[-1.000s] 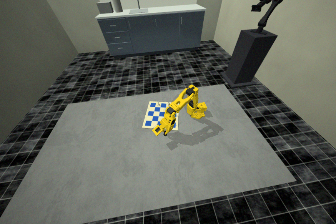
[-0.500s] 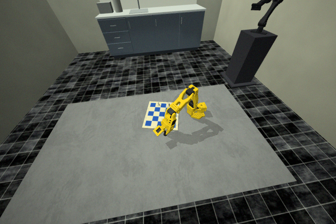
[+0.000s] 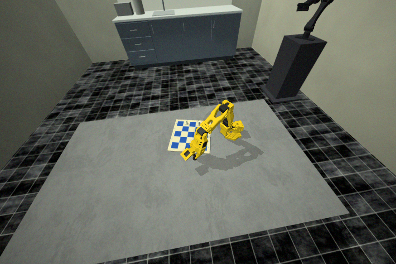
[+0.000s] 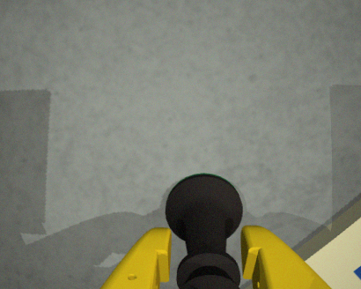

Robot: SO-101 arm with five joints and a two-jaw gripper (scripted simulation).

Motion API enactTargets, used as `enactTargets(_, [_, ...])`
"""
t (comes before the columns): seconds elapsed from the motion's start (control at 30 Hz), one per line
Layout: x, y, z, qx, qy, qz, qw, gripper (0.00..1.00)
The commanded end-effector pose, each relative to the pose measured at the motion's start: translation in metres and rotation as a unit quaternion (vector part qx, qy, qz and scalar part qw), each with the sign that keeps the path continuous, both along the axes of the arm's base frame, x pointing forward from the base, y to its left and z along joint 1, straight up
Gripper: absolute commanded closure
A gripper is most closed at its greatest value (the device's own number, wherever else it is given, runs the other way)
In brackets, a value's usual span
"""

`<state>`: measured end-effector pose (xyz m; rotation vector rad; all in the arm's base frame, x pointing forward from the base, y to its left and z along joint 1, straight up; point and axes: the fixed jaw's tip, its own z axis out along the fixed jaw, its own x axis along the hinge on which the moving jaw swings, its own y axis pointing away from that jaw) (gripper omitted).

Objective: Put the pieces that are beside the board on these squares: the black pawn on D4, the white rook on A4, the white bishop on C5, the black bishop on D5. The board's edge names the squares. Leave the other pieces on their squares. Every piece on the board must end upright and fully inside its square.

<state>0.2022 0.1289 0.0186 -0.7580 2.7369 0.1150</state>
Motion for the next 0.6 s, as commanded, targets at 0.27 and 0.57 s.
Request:
enactTargets(0.27, [-0.0040, 0.0001, -0.0025, -0.004, 0.010, 0.001, 1.000, 0.90])
enactTargets(0.57, [-0.0033, 0.0006, -0.0001, -0.004, 0.010, 0.001, 1.000, 0.90])
